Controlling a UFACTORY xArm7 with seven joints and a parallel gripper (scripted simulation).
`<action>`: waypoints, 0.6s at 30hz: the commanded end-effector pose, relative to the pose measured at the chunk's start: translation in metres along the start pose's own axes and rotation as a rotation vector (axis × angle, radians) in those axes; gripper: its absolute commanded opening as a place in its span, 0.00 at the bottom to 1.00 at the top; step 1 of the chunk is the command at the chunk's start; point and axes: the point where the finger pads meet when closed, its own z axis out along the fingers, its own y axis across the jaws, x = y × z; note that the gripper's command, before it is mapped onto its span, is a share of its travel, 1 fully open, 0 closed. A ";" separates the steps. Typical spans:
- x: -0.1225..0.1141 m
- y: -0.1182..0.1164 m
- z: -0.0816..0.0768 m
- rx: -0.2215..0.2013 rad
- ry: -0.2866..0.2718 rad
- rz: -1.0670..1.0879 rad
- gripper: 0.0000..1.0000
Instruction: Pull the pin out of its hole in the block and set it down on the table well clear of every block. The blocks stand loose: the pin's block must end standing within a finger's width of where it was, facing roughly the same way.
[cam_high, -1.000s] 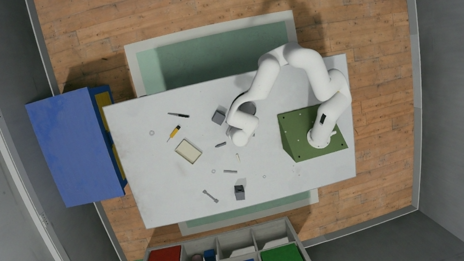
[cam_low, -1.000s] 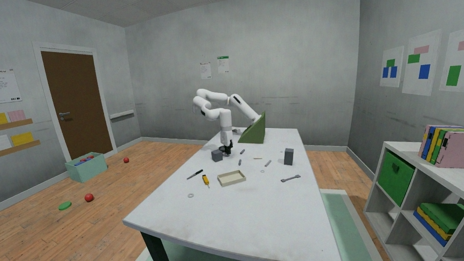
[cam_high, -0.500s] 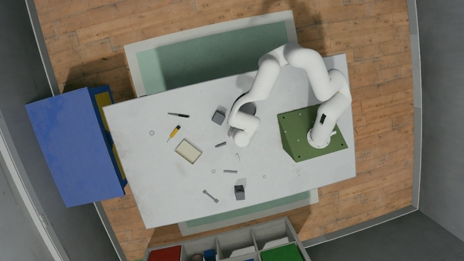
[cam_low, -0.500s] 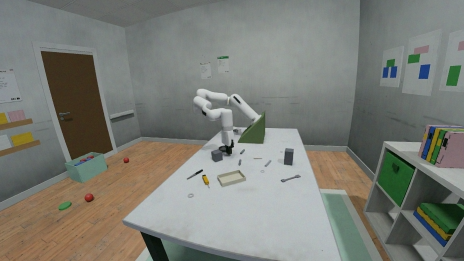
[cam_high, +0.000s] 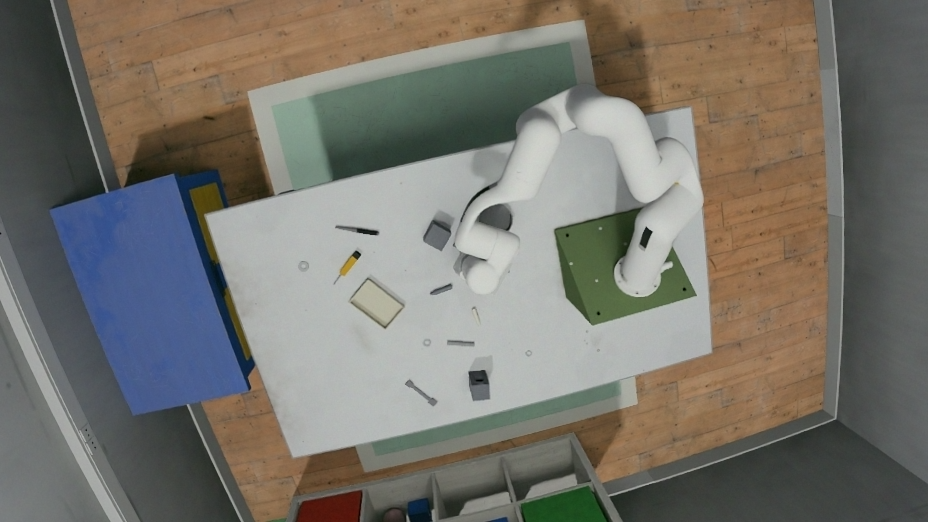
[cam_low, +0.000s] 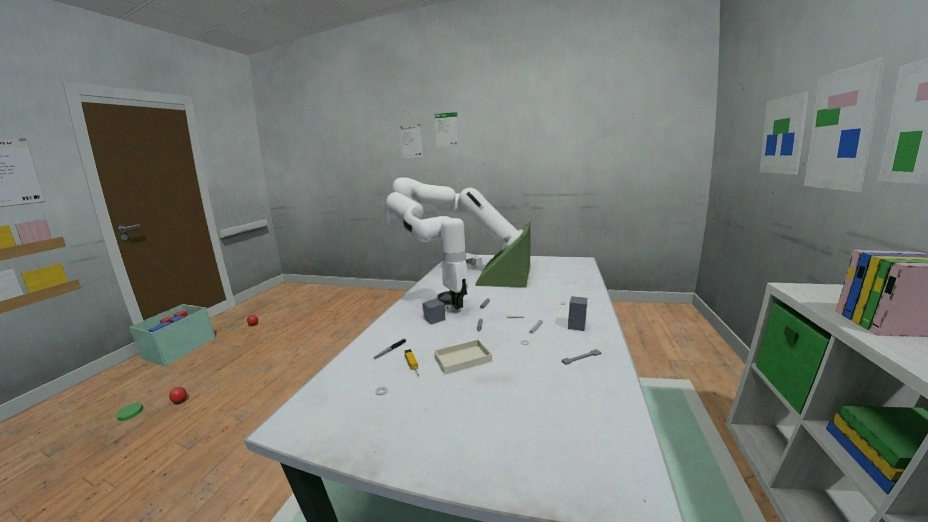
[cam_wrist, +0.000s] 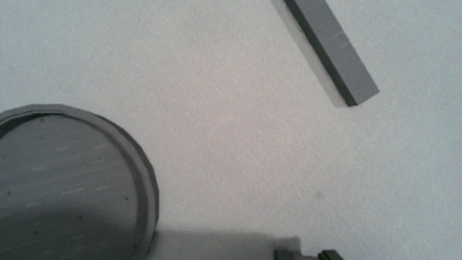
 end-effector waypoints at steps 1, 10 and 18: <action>0.001 0.002 -0.002 -0.005 -0.003 -0.001 0.00; 0.009 0.001 -0.001 -0.004 -0.002 -0.001 0.00; 0.006 0.002 -0.002 -0.004 -0.004 -0.001 0.00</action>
